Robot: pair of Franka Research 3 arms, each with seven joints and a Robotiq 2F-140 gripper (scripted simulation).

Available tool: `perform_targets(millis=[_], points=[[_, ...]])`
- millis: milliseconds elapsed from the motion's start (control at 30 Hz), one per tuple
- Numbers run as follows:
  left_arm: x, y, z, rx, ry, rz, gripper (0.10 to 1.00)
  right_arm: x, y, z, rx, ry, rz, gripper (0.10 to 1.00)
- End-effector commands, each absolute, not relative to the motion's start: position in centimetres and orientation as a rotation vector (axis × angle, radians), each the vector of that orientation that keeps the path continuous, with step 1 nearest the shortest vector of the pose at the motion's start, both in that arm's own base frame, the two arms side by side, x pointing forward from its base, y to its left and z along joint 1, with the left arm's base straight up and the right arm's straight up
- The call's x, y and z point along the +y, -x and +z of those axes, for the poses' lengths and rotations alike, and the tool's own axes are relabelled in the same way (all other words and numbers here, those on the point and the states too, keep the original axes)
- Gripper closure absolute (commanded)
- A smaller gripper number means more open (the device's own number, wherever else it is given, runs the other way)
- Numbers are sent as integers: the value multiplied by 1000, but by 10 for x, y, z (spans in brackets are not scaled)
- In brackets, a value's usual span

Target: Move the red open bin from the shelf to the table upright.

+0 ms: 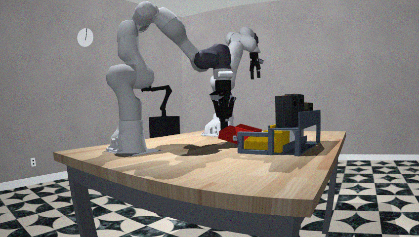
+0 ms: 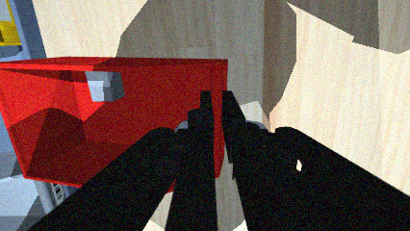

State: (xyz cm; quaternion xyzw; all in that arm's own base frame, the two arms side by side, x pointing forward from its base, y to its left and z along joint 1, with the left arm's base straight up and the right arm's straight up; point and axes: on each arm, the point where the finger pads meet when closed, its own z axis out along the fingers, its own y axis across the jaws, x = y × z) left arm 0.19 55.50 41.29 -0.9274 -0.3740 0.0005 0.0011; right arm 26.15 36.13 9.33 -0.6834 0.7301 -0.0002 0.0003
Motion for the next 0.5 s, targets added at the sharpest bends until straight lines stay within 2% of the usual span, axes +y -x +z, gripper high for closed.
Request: perform_targets(millis=[0, 467], points=[[555, -2, 413, -1174, 2911, 1, 98, 361, -261, 93, 2288, 2152, 0, 999], [555, -2, 413, -1174, 2911, 1, 98, 361, -263, 93, 2288, 2152, 0, 999]])
